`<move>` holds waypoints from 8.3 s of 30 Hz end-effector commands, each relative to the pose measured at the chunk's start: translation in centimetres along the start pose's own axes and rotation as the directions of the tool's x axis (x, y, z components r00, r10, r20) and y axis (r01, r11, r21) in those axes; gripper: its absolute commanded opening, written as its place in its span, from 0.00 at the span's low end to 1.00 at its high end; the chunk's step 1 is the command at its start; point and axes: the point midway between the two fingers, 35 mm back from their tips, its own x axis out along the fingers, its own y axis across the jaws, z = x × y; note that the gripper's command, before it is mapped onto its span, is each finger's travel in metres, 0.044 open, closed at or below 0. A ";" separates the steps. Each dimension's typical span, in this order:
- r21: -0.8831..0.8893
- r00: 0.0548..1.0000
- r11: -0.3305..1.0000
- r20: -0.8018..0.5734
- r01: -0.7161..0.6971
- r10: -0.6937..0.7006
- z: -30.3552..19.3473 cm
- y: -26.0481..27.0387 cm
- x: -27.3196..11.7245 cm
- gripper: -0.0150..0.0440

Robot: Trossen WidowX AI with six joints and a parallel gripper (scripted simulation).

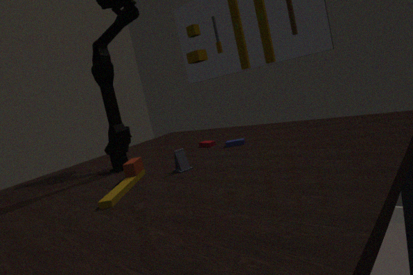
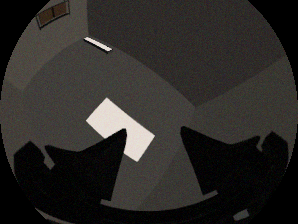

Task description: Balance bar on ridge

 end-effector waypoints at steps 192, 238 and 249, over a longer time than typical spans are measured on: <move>0.065 -0.750 -0.904 0.585 0.423 -0.309 63.8 -7.7 -41.5 0.79; 0.067 -0.749 -0.904 0.587 0.422 -0.307 60.7 -5.8 -36.5 0.25; 0.066 -0.749 -0.904 0.586 0.423 -0.308 58.8 -4.9 -34.5 0.25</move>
